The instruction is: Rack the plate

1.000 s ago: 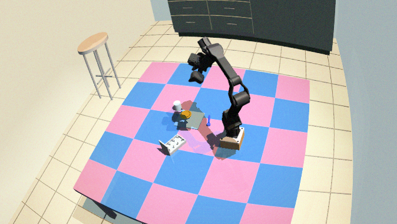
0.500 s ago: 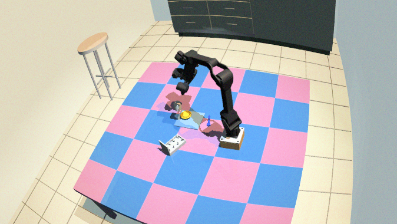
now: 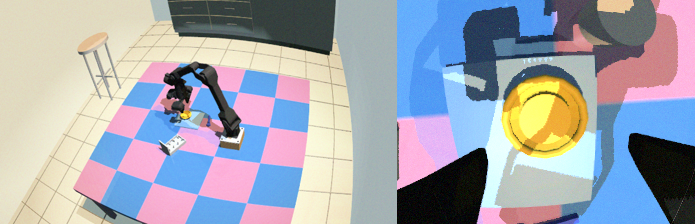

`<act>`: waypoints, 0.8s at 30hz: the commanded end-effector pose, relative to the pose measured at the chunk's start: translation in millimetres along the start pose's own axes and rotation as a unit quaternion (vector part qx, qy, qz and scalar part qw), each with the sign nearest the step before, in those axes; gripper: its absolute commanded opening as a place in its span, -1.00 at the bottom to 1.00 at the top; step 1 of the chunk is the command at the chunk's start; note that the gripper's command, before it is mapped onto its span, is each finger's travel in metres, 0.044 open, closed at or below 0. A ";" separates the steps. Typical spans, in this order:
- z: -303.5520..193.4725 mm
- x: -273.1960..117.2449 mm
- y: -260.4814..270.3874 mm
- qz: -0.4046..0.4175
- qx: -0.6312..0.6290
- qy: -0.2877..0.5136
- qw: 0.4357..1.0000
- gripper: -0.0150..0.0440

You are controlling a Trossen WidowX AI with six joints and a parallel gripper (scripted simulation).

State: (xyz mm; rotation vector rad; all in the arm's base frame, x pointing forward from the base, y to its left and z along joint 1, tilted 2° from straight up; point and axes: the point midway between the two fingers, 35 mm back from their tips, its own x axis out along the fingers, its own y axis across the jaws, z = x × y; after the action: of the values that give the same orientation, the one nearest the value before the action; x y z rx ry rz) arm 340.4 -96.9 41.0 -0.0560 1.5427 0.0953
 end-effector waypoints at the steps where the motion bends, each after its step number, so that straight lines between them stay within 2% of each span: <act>1: -0.1 6.6 -0.8 -0.003 0.004 0.004 1.000 0.86; 24: 1.0 43.4 2.1 -0.002 0.004 0.004 1.000 0.86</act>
State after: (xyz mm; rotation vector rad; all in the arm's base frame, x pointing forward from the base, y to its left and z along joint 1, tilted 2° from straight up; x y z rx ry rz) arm 345.1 -94.5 6.8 -0.0589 1.5357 0.0869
